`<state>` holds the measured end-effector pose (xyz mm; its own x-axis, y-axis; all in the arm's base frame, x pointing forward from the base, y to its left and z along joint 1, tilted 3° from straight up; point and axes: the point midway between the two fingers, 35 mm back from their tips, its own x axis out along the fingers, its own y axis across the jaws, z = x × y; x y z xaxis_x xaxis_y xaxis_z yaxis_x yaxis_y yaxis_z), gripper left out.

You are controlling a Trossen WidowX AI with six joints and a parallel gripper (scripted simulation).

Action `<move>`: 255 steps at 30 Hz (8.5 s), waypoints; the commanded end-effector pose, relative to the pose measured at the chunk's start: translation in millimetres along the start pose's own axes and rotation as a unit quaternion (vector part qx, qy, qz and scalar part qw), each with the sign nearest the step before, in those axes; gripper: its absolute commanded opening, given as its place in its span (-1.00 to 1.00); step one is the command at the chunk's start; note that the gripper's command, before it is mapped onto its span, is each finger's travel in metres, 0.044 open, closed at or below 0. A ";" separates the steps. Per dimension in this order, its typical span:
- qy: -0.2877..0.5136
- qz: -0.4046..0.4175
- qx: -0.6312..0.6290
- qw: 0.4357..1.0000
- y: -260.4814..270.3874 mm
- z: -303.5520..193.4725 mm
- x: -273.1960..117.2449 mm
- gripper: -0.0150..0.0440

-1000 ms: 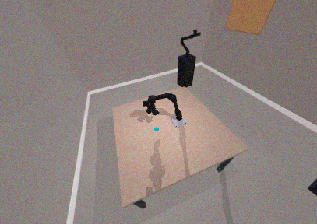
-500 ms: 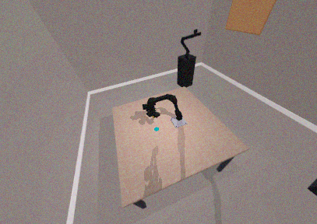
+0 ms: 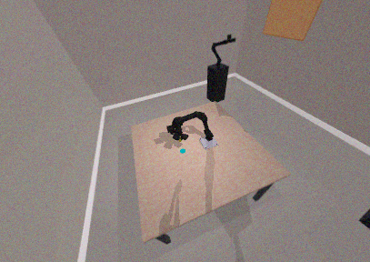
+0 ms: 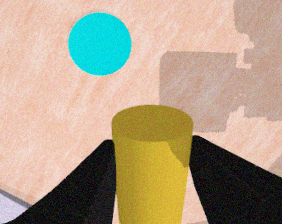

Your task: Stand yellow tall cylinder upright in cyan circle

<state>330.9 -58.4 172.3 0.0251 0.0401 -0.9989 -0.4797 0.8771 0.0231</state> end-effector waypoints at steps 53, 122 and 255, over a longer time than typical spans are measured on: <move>-0.149 0.010 -0.004 0.989 8.6 53.2 20.7 -0.14; -0.376 0.026 0.061 0.924 -23.3 73.0 33.1 -0.14; -0.658 0.052 -0.033 0.751 13.6 2.1 11.3 -0.14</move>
<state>330.2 -46.2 159.2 0.8114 0.5763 -0.0970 -0.5732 0.8172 0.0606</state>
